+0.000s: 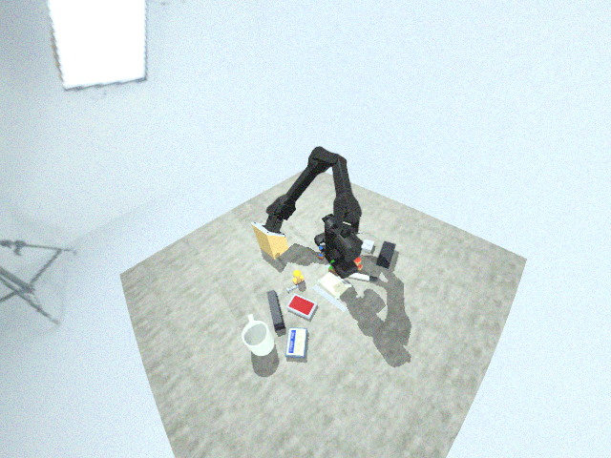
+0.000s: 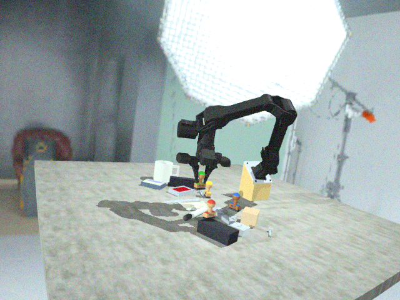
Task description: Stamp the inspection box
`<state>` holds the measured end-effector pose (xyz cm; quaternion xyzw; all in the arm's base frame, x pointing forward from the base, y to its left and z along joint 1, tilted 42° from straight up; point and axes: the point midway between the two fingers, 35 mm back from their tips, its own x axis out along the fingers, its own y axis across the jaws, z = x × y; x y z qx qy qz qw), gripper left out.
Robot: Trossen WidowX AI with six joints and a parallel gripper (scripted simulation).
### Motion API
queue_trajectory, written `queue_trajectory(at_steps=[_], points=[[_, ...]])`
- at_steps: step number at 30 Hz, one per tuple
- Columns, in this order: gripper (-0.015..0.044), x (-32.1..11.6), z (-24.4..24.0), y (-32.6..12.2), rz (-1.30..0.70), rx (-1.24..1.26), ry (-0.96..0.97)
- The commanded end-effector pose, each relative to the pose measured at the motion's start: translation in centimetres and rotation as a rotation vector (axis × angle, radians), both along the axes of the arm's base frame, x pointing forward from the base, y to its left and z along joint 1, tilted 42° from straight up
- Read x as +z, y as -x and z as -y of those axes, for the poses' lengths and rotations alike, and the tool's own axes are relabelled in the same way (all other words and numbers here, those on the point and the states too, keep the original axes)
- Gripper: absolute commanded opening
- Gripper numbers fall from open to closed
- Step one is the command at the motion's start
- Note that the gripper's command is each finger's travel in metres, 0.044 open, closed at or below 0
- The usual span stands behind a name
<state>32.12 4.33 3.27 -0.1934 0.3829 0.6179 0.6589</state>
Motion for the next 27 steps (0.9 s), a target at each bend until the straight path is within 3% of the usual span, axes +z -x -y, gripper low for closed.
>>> queue_trajectory(at_steps=[1,27], points=[[0.0000,-0.1,-0.2,0.0,0.004,-0.001,-0.003],[0.0000,-1.4,-1.3,0.0,0.006,-0.003,-0.006]])
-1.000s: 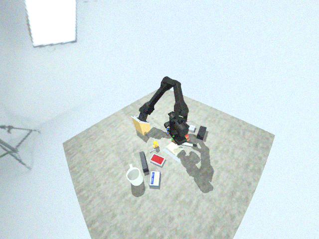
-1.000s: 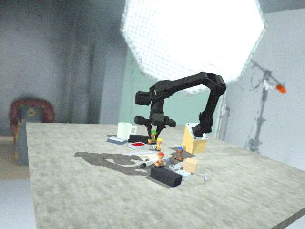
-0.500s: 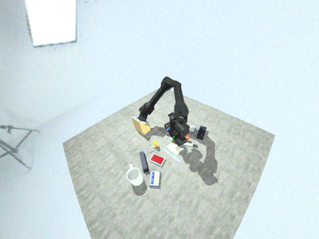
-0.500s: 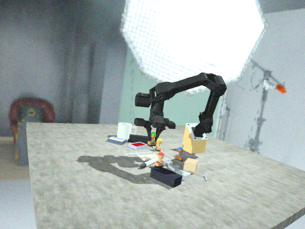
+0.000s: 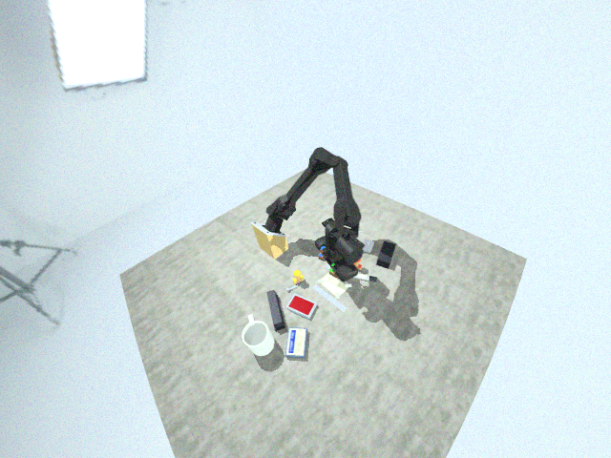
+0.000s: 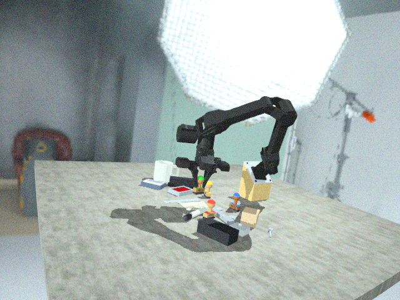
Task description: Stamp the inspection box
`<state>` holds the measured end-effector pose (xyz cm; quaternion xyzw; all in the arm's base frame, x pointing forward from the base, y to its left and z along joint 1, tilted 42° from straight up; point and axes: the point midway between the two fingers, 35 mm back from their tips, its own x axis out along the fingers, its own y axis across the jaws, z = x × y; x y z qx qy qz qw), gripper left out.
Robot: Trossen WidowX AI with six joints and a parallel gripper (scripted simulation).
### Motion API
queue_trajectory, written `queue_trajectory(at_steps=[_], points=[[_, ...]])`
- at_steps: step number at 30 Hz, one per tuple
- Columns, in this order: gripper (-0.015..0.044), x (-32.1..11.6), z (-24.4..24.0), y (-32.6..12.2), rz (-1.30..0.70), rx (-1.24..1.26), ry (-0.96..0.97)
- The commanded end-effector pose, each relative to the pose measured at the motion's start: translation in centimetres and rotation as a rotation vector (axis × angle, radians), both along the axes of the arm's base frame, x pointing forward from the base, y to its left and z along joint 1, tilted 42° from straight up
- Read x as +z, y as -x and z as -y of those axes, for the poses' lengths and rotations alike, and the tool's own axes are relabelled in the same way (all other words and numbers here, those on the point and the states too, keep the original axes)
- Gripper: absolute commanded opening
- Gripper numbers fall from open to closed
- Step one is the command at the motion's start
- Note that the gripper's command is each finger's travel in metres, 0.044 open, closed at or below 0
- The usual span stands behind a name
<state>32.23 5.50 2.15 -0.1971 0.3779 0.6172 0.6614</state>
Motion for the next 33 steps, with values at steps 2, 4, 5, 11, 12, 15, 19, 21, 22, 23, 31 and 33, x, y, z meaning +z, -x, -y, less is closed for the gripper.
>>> queue_trajectory(at_steps=[2,4,5,11,12,15,19,21,22,23,31,33], points=[[0.0000,-0.4,-0.3,0.1,-0.007,-0.004,-0.005],[0.0000,-0.5,-0.3,0.1,-0.007,-0.004,-0.005],[0.0000,-0.5,-0.4,0.1,-0.007,-0.004,-0.005],[0.0000,-0.8,-0.7,0.1,-0.007,-0.005,-0.006],[0.0000,-0.9,-0.7,0.1,-0.006,-0.005,-0.006],[0.0000,-1.0,-0.8,0.2,-0.006,-0.005,-0.007],[0.0000,-1.2,-1.0,0.2,-0.006,-0.005,-0.007],[0.0000,-1.3,-1.1,0.2,-0.006,-0.005,-0.008],[0.0000,-1.4,-1.1,0.2,-0.006,-0.005,-0.008],[0.0000,-1.4,-1.2,0.2,-0.006,-0.005,-0.008],[0.0000,-1.8,-1.6,0.2,-0.005,-0.006,-0.010],[0.0000,-1.9,-1.6,0.2,-0.005,-0.006,-0.010]])
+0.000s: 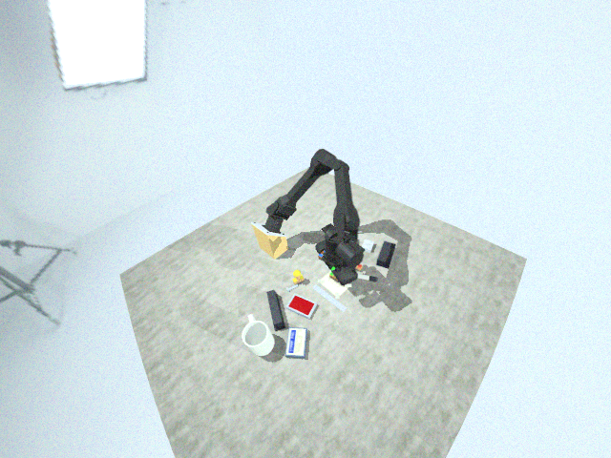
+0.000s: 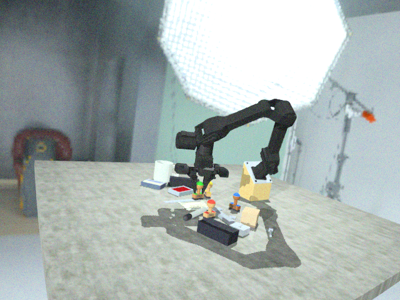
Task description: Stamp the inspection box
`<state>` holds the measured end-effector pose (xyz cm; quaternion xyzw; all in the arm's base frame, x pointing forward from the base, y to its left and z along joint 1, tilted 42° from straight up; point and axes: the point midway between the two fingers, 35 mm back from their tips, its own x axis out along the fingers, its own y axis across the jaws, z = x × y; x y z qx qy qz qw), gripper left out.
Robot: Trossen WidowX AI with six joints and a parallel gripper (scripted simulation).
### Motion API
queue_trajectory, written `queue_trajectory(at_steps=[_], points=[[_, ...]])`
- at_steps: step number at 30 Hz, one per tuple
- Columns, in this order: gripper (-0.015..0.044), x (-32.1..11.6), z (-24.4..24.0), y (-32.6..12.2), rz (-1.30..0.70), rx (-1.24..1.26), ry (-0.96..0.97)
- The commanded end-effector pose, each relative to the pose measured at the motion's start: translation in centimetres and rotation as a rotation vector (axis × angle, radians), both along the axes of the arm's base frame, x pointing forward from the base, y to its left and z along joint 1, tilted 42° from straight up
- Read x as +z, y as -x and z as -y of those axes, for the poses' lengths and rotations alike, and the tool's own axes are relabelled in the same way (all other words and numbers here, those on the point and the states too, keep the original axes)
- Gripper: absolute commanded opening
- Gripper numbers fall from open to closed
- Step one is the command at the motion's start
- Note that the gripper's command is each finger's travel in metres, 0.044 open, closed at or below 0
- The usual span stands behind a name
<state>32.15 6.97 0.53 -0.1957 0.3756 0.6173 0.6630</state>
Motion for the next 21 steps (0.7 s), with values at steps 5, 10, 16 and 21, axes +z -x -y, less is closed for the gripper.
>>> queue_trajectory(at_steps=[5,10,16,21], points=[[0.0000,-0.51,-0.39,0.19,-0.008,-0.004,-0.006],[0.0000,-0.75,-0.62,0.23,-0.007,-0.004,-0.007],[0.0000,-1.03,-0.89,0.28,-0.007,-0.004,-0.008],[0.0000,-1.26,-1.11,0.33,-0.007,-0.004,-0.009]])
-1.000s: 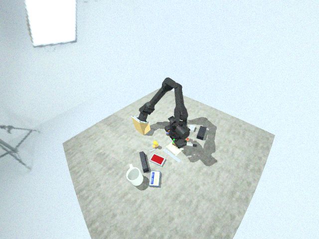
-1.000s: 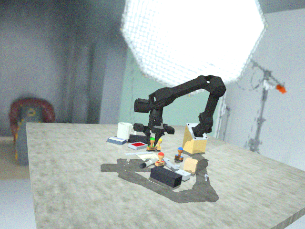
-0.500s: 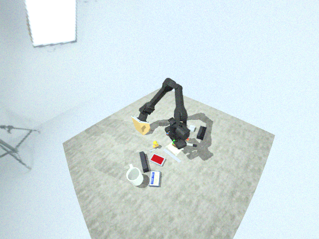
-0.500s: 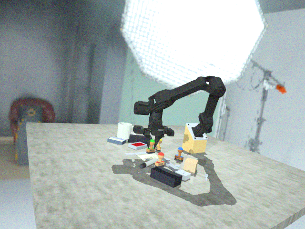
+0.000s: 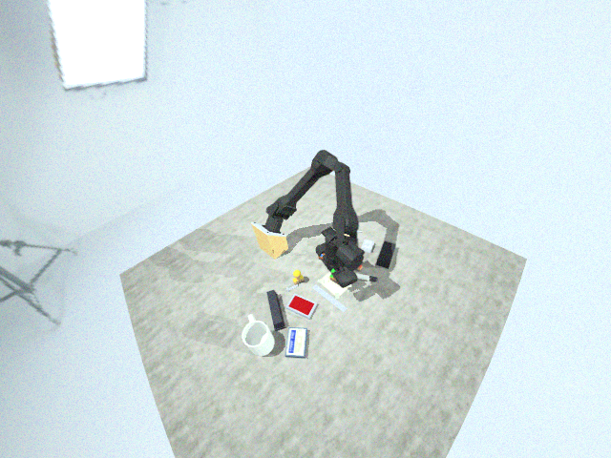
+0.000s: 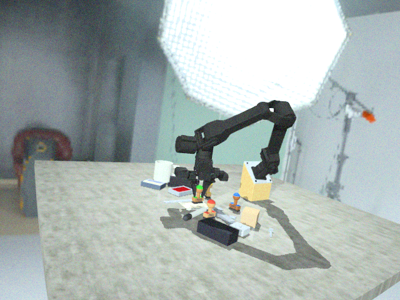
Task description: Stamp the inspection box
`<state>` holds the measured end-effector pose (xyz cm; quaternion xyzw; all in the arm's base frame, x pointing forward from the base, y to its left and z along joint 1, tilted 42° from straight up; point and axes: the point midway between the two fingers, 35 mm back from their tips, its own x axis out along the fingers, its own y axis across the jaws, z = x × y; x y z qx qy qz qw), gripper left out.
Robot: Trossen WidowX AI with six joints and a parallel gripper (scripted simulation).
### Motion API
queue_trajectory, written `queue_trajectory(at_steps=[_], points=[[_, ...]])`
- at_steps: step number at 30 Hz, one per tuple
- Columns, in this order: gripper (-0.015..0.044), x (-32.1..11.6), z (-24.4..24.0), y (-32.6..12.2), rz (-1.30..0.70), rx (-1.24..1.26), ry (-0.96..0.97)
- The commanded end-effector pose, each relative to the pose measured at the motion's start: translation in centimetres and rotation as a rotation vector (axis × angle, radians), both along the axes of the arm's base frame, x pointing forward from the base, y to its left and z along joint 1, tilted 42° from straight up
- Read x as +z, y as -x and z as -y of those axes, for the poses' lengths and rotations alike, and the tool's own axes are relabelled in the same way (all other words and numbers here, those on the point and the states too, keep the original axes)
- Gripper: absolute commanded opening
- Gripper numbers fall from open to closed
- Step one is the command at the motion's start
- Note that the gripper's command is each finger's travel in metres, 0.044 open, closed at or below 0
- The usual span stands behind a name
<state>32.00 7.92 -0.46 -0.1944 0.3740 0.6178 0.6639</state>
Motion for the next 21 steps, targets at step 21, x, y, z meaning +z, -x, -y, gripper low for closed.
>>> queue_trajectory(at_steps=[21], points=[[0.0000,-0.83,-0.71,0.30,-0.008,-0.004,-0.007]])
